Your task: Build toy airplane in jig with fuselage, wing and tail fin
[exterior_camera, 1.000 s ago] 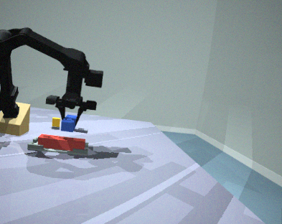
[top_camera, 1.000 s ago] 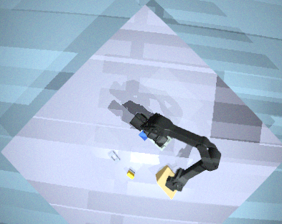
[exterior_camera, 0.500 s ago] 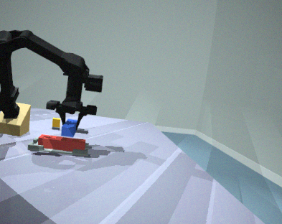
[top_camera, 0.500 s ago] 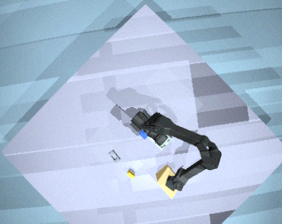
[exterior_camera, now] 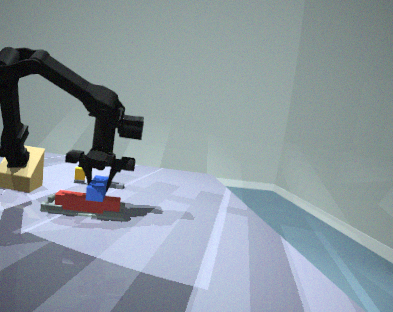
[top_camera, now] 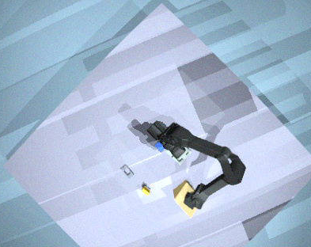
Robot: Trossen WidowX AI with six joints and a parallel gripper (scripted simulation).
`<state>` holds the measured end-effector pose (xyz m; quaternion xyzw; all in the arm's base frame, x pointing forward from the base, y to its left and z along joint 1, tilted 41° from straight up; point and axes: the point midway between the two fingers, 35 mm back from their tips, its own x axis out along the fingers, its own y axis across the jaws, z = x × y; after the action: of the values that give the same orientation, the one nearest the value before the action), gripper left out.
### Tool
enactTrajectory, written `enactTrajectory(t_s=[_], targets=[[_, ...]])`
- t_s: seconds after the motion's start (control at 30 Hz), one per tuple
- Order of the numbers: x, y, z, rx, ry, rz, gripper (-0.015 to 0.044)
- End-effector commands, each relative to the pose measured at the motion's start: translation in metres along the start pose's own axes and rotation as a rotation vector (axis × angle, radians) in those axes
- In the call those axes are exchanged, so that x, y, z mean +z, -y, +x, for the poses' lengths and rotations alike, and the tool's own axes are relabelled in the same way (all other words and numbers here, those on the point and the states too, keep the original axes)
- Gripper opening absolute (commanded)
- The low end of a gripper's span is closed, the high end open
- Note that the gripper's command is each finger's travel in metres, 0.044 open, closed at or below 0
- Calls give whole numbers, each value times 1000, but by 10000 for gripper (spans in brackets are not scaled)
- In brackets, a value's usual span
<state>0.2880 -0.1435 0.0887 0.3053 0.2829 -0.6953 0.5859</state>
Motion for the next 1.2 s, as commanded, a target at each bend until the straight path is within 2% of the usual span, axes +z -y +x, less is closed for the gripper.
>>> enactTrajectory(t_s=[0.0,0.2,0.37,0.87,0.9,1.17], targets=[[0,1,2,-2,5,-7,195],[0,0,1,0,0,-1,161],[0,0,1,0,0,-1,30],[0,0,1,0,0,-1,424],[0,0,1,0,0,-1,440],[0,0,-2,0,0,-1,440]])
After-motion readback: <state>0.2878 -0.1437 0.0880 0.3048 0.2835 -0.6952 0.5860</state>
